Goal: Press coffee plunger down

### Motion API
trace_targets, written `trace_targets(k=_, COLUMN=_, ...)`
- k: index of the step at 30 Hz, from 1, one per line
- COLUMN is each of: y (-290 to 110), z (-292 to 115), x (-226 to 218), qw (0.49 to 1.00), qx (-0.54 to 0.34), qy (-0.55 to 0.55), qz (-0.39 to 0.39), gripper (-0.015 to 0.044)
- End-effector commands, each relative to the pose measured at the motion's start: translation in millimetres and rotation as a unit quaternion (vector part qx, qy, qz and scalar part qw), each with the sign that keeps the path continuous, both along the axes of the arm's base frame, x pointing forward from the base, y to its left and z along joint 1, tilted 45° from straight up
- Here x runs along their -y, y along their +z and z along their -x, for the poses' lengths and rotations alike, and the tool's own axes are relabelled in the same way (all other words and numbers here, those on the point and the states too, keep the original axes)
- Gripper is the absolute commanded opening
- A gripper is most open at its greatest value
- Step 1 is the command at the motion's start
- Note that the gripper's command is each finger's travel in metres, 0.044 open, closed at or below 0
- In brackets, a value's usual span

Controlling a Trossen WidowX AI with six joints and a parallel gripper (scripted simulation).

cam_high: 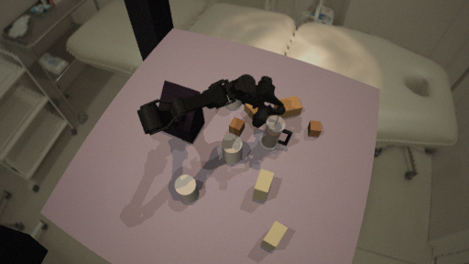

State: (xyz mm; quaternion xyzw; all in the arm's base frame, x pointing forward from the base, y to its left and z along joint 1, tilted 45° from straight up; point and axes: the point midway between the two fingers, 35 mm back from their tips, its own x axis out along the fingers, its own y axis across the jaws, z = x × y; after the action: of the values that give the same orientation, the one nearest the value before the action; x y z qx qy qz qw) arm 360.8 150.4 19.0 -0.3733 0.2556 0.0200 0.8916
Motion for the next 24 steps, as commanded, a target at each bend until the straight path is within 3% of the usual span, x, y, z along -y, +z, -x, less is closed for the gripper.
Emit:
trace_targets(k=1, y=-26, z=7, x=26, qw=0.999, qx=-0.031, qy=-0.018, qz=0.027, gripper=0.0125)
trace_targets(k=24, y=-45, z=-7, x=42, qw=0.999, qx=-0.028, qy=-0.017, qz=0.029, gripper=0.0125)
